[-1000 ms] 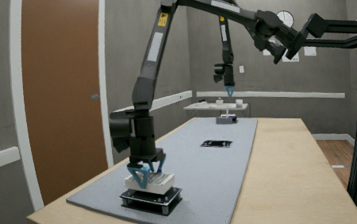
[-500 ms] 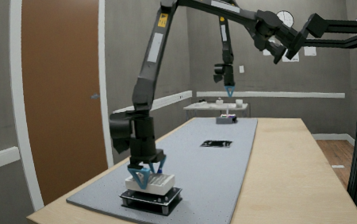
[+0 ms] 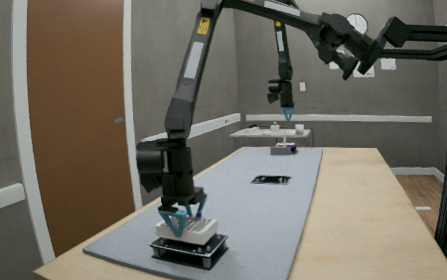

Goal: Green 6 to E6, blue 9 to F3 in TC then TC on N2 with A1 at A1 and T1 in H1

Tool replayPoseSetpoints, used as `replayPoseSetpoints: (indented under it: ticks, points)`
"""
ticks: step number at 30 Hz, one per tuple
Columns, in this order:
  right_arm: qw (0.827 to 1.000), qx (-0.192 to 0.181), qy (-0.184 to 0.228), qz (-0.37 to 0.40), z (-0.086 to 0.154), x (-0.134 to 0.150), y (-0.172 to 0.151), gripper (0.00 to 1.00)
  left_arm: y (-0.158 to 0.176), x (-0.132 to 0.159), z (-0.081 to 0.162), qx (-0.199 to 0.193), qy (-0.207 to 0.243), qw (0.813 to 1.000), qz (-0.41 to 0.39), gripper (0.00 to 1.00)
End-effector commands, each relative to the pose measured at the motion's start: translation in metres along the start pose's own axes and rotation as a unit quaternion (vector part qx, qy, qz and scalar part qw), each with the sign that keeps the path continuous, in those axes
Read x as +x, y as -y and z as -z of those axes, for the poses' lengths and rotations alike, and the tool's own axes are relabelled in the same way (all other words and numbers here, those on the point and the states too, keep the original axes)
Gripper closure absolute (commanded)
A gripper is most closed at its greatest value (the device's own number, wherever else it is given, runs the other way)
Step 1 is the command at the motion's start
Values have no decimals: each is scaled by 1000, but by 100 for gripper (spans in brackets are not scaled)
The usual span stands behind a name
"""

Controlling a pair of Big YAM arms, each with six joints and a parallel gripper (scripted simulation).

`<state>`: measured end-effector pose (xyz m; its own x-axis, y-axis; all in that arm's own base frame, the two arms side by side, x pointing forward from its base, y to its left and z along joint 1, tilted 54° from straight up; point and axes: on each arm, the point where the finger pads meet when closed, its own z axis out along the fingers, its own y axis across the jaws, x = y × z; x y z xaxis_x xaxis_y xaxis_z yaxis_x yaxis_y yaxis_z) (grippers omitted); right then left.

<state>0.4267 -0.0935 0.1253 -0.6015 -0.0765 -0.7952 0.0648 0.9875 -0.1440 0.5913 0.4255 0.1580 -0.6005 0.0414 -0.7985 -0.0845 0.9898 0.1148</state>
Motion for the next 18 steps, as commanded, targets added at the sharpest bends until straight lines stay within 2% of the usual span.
replayPoseSetpoints:
  ticks: [1,12,13,18]
  points:
    - [1000,1,3,-4,1,-2,1,76,-1,-10,-7,-1,7,1000,-2,100]
    - [1000,1,3,-4,1,-2,1,76,0,-9,-10,-1,7,1000,-2,100]
    - [1000,1,3,-4,1,-2,1,76,-4,-18,-1,-6,14,1000,-5,100]
    - [1000,1,3,-4,1,-2,1,76,-1,-10,-9,-2,8,1000,-2,100]
